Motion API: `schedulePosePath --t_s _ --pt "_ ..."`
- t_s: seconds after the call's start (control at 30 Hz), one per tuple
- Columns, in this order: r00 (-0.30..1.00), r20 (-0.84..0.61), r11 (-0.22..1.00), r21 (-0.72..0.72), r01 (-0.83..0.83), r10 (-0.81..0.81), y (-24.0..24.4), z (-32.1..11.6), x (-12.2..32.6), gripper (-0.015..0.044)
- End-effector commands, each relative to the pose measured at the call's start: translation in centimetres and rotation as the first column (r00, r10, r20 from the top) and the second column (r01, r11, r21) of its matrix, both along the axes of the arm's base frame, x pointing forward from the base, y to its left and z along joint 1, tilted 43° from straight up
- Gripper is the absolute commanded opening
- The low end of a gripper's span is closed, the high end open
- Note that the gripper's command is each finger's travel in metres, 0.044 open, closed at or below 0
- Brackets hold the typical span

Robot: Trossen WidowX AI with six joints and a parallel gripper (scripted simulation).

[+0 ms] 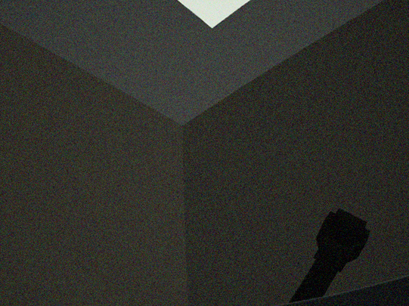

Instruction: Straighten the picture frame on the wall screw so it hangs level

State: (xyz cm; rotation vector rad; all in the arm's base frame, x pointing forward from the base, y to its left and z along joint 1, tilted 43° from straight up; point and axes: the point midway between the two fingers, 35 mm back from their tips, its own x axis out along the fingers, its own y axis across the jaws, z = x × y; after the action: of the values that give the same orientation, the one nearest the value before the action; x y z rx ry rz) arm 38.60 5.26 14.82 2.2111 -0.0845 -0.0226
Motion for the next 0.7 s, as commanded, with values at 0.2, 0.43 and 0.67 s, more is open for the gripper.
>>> schedulePosePath --t_s 0.2,0.43,0.67 --pt "1.0 0.002 1.0 0.003 -0.001 0.001 -0.03 0.07 0.14 0.0253" --pt "1.0 0.002 1.0 0.003 -0.001 0.001 -0.03 0.07 0.14 0.0207" --pt "1.0 0.002 1.0 0.003 -0.001 0.001 -0.03 0.07 0.14 0.016"
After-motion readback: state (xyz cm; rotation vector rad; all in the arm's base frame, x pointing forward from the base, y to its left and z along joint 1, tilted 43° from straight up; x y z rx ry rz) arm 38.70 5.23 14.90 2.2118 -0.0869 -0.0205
